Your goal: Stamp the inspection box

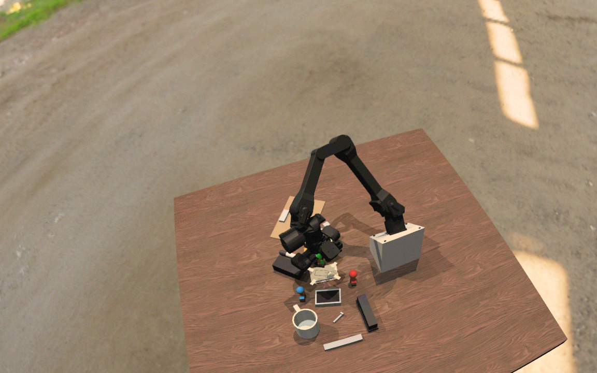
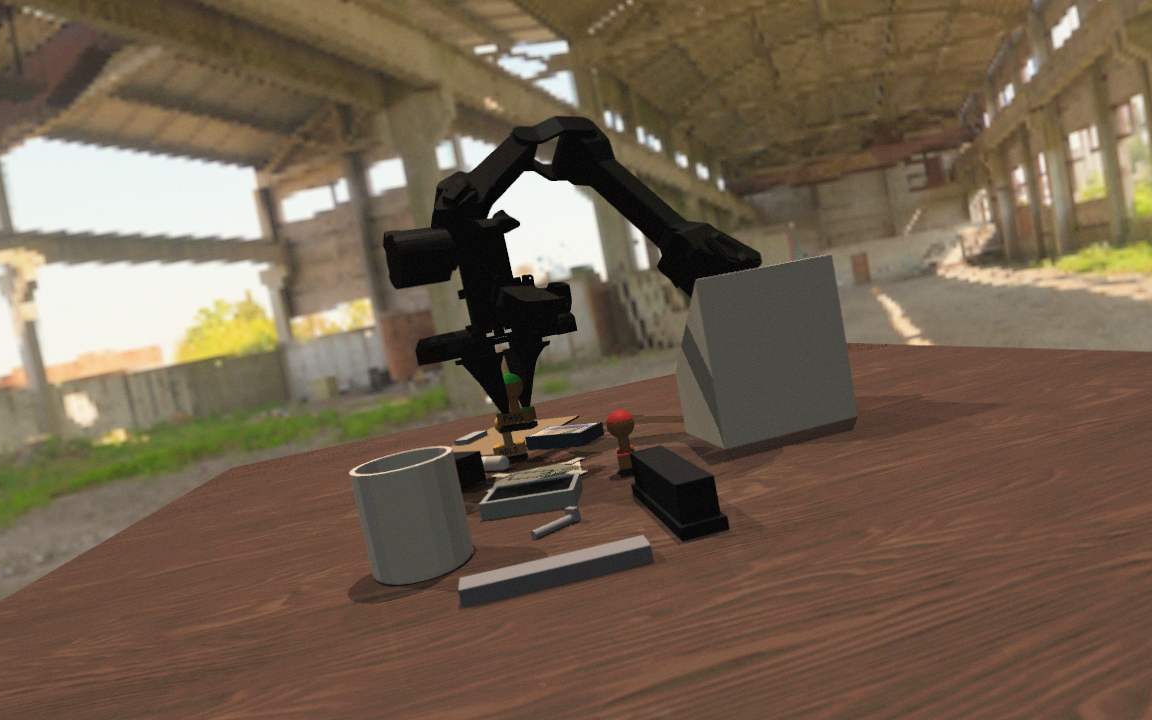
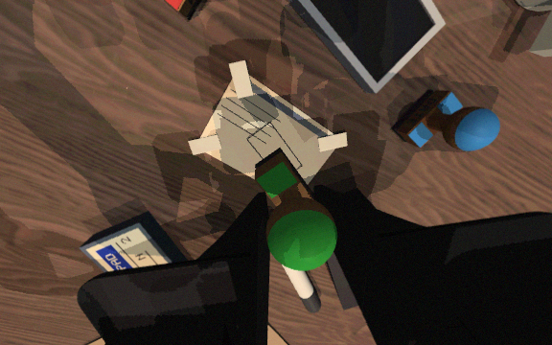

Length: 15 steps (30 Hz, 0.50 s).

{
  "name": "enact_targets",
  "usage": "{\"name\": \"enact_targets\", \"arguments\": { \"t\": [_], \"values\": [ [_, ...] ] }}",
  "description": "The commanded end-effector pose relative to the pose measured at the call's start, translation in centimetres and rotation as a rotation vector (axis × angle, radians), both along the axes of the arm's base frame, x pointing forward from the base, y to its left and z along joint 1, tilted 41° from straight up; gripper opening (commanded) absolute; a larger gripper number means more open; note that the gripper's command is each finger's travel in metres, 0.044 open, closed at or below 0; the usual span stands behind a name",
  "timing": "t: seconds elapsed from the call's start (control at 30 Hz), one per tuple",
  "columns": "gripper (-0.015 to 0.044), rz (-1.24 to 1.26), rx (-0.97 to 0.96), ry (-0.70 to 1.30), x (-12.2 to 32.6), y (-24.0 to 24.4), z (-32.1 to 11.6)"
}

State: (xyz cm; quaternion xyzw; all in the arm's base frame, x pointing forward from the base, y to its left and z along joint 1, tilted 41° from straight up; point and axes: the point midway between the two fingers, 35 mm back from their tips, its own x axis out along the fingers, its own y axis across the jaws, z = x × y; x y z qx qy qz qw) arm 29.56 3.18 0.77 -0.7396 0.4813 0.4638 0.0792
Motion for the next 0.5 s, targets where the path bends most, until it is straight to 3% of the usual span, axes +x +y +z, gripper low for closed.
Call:
{"name": "enact_targets", "arguments": {
  "t": [0.0, 0.47],
  "values": [
    [0.0, 0.005, -0.006, 0.007, -0.01, -0.27, -0.38],
    [0.0, 0.006, -0.006, 0.008, 0.13, -0.87, -1.09]
  ]
}}
